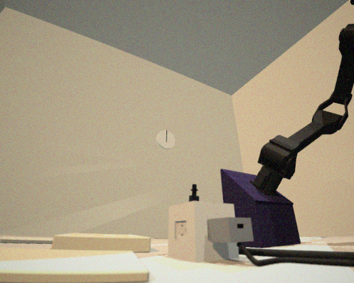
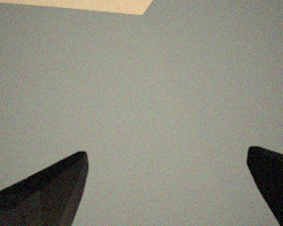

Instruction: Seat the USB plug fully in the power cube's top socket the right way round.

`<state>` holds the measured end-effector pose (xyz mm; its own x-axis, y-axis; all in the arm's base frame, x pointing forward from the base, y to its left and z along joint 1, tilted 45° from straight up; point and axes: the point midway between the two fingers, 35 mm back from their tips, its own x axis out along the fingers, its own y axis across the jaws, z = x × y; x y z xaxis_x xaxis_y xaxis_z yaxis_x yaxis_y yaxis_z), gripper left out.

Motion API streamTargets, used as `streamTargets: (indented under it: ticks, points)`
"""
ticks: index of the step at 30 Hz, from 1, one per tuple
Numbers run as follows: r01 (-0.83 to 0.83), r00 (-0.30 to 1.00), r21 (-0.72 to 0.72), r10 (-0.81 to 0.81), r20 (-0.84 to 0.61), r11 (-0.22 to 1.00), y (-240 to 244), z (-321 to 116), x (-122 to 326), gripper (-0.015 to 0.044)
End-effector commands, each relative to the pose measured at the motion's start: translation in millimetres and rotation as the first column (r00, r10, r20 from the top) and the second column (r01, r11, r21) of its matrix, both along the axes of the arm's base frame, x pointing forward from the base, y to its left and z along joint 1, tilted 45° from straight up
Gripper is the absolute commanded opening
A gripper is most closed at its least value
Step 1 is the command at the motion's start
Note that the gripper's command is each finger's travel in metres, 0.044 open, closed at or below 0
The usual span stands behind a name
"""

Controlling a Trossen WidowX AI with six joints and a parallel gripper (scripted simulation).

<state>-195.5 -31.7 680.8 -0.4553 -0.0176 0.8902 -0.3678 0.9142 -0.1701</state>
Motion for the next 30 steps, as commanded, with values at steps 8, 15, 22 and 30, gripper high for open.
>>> streamTargets:
  ticks: [8, 15, 22, 30]
  points:
    - [-0.071, 0.940, -0.132, 0.022, -0.340, 0.989, 36.5, 24.6, 120.3, 0.0440]
    - [-0.187, 0.777, -0.146, 0.055, -0.627, 0.971, 60.5, 13.6, 245.5, 0.0440]
    - [-0.227, 0.515, -0.152, -0.014, -0.857, 0.962, 81.9, -27.6, 364.3, 0.0440]
    - [-0.356, 0.097, -0.066, -0.033, -0.995, 0.932, 97.2, -111.2, 482.0, 0.0440]
